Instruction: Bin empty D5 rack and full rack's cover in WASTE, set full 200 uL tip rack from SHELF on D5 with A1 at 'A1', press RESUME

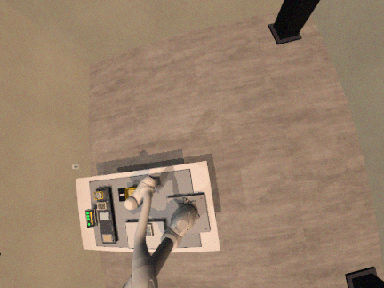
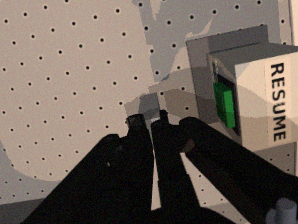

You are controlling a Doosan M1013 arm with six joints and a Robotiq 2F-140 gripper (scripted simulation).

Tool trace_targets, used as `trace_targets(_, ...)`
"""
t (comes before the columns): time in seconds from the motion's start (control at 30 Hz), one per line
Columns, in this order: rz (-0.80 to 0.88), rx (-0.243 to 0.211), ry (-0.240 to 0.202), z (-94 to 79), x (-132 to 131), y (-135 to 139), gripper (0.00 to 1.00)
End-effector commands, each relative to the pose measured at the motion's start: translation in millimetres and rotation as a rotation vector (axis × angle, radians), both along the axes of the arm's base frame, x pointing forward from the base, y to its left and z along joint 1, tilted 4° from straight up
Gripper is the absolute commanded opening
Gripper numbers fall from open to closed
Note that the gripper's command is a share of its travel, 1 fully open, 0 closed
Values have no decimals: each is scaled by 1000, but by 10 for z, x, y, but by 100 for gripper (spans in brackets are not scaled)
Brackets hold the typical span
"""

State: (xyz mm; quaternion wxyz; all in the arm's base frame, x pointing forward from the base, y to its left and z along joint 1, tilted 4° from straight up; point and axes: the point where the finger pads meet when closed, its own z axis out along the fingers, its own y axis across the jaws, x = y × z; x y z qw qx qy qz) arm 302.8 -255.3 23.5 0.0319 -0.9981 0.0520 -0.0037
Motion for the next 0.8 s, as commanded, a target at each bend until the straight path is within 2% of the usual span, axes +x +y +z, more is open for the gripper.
trace_targets(0.0,1,0,0,-1,-2,-42,0)
trace_targets(0.77,1,0,0,-22,-36,-373,0)
